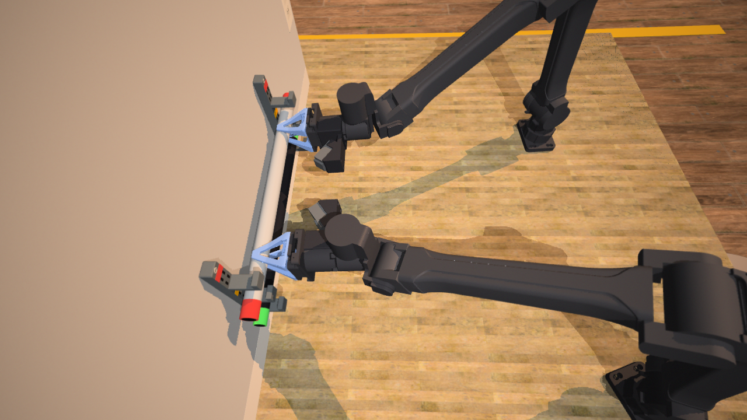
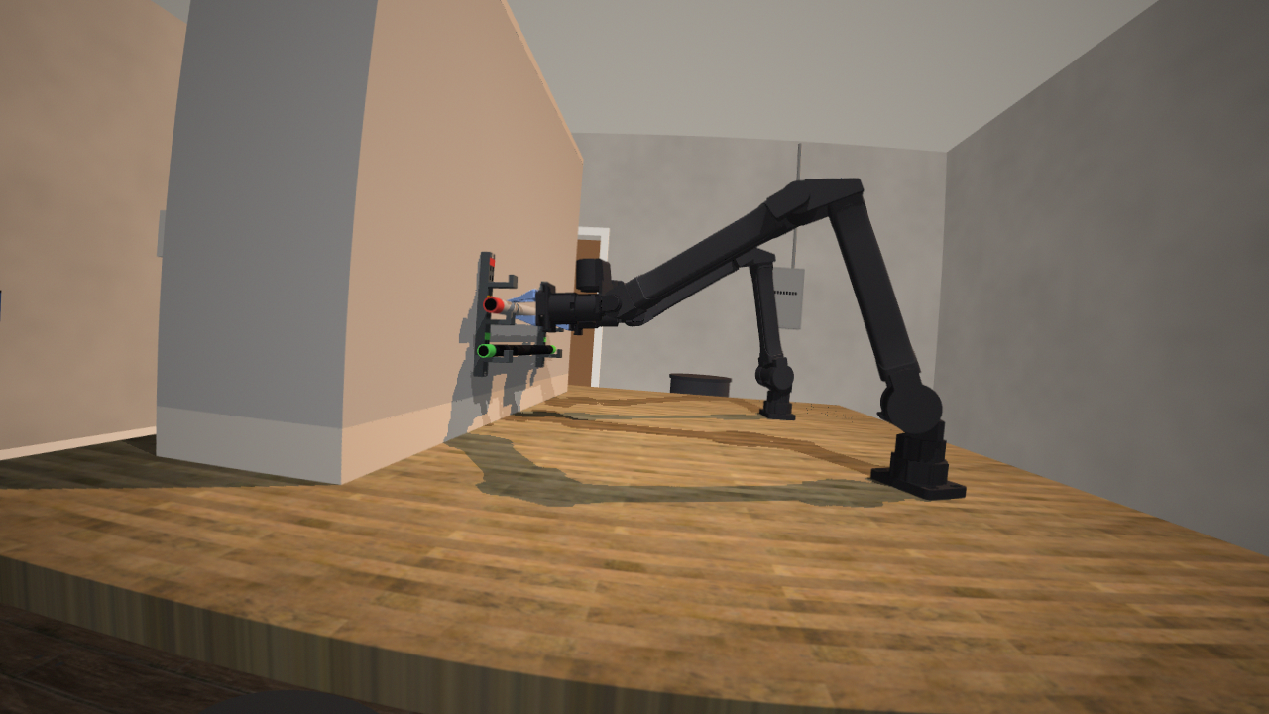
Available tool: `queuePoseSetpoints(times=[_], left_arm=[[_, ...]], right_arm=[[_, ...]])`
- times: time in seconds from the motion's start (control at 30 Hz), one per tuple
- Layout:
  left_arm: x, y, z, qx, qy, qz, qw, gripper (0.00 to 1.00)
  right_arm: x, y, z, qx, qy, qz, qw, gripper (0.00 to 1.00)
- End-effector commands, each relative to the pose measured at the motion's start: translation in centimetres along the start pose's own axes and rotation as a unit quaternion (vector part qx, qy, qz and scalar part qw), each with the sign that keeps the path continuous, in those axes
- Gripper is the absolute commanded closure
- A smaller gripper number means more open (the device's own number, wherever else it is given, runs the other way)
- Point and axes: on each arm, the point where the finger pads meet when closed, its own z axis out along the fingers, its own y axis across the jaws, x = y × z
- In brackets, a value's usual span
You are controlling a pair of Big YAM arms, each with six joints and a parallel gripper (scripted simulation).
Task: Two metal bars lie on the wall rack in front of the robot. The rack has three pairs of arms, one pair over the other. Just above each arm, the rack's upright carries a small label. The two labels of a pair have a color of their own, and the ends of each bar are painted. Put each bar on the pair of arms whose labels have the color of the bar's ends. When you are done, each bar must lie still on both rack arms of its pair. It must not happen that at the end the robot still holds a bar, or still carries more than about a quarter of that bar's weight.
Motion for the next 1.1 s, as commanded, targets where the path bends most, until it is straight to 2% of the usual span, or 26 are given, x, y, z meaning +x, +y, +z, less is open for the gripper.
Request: queuePoseSetpoints(times=[0.0,1.07], left_arm=[[-0.1,8.0,0.4,-0.056,0.002,-0.017,0.998,1.0],[0.2,9.4,0.5,-0.056,0.002,-0.017,0.998,1.0]], right_arm=[[1.2,-7.8,1.0,0.056,0.012,0.019,0.998,1.0],[0.9,-9.0,0.8,0.056,0.012,0.019,0.998,1.0]])
